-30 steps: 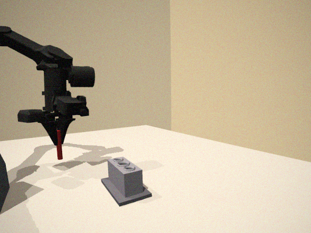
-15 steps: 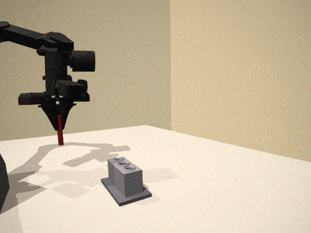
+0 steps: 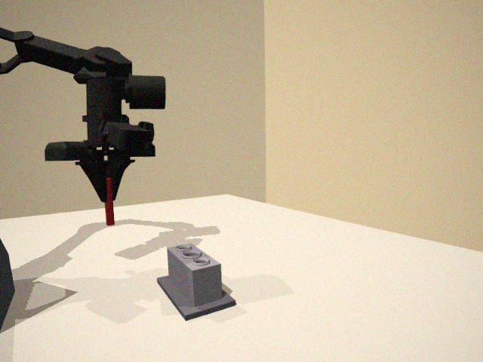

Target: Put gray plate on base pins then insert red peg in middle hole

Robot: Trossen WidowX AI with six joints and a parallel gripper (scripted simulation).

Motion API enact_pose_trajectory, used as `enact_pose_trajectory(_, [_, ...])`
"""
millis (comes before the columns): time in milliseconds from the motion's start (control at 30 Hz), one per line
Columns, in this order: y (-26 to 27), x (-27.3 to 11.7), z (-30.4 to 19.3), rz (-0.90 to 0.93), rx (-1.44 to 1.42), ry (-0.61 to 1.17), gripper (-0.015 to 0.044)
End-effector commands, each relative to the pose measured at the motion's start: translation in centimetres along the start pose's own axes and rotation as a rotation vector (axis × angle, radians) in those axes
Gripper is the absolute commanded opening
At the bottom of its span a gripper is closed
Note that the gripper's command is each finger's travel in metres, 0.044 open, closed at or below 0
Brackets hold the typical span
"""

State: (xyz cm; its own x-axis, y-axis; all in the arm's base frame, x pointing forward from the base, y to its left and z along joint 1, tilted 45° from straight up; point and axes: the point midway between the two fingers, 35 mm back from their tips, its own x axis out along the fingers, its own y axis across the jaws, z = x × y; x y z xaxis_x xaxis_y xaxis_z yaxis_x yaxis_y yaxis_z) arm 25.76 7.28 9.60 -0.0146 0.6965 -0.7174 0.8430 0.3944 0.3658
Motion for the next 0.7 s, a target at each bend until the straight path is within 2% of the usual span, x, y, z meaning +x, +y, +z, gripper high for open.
enact_pose_trajectory(0, [0.4, -0.1, 1.5, -0.003, 0.0, -0.005, 0.0])
enact_pose_trajectory(667, [1.4, -0.5, 7.4, -0.002, -0.003, -0.009, 0.0])
